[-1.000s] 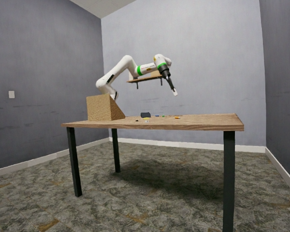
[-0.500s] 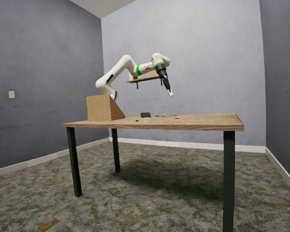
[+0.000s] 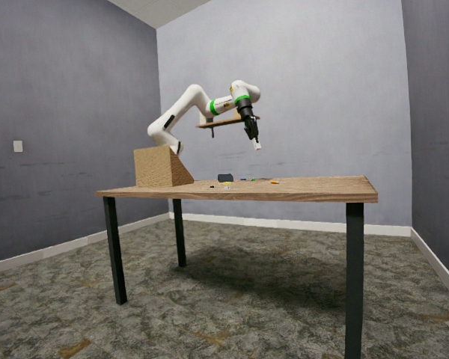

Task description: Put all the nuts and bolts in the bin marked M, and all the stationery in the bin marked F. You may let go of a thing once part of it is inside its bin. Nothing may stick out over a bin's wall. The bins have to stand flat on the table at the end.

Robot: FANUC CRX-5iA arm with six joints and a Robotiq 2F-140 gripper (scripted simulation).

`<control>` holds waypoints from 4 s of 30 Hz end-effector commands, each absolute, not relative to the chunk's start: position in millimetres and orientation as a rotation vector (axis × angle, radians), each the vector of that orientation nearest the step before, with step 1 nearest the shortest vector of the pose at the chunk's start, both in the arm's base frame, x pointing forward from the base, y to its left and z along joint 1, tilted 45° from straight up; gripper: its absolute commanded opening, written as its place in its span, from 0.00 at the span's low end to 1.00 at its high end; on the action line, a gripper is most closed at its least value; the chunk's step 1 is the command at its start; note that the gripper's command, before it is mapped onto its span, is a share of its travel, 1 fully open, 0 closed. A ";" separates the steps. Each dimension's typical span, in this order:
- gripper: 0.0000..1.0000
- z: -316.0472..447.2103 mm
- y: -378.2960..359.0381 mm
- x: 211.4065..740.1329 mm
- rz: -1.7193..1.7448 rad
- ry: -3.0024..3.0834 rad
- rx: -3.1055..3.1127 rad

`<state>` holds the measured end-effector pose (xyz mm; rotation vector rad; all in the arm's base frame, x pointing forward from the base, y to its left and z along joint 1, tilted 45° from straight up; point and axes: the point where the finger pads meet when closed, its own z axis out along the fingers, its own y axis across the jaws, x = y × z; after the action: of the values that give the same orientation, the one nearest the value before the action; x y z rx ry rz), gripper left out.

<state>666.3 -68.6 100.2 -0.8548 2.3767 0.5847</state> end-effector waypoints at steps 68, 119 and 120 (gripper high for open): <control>0.15 52.2 -107.6 483.0 0.099 0.555 -2.325; 0.15 81.3 80.2 421.6 -0.403 -0.823 -2.247; 0.15 81.3 80.2 421.6 -0.405 -0.826 -2.246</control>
<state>423.5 58.8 77.5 -2.2678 -0.7166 -0.3429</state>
